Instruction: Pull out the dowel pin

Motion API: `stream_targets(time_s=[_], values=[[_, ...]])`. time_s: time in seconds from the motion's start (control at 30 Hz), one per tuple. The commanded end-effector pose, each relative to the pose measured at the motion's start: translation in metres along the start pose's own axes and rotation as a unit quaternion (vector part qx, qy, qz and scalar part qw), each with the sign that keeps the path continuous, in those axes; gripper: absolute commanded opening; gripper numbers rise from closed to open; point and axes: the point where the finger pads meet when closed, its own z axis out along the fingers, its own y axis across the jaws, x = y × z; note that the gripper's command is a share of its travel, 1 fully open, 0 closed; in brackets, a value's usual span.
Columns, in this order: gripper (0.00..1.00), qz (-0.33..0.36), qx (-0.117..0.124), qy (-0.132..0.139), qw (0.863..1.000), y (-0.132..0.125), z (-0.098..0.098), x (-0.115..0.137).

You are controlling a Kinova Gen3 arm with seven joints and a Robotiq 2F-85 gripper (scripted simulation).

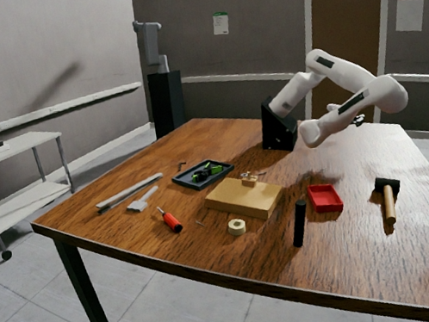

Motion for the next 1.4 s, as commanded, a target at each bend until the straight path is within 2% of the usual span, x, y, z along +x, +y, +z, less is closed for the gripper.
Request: stream_targets(time_s=[0.0, 0.3, 0.43, 0.6, 0.8, 0.87, 1.0, 1.13, 1.37], values=[[0.10, -0.001, 0.000, -0.002, 1.000, 0.000, -0.002, 0.000], [0.10, -0.005, 0.003, -0.018, 1.000, 0.000, -0.014, 0.001], [0.10, -0.008, 0.006, -0.035, 0.999, -0.001, -0.026, 0.002], [0.10, -0.015, 0.011, -0.067, 0.998, -0.002, -0.050, 0.004], [0.10, -0.037, 0.027, -0.128, 0.991, 0.000, -0.099, 0.004], [0.10, -0.037, 0.027, -0.128, 0.991, 0.000, -0.099, 0.004], [0.10, -0.052, 0.038, -0.184, 0.981, 0.000, -0.142, 0.006], [0.10, -0.071, 0.052, -0.250, 0.964, 0.000, -0.194, 0.008], [0.10, -0.104, 0.077, -0.369, 0.920, -0.001, -0.290, 0.012]])
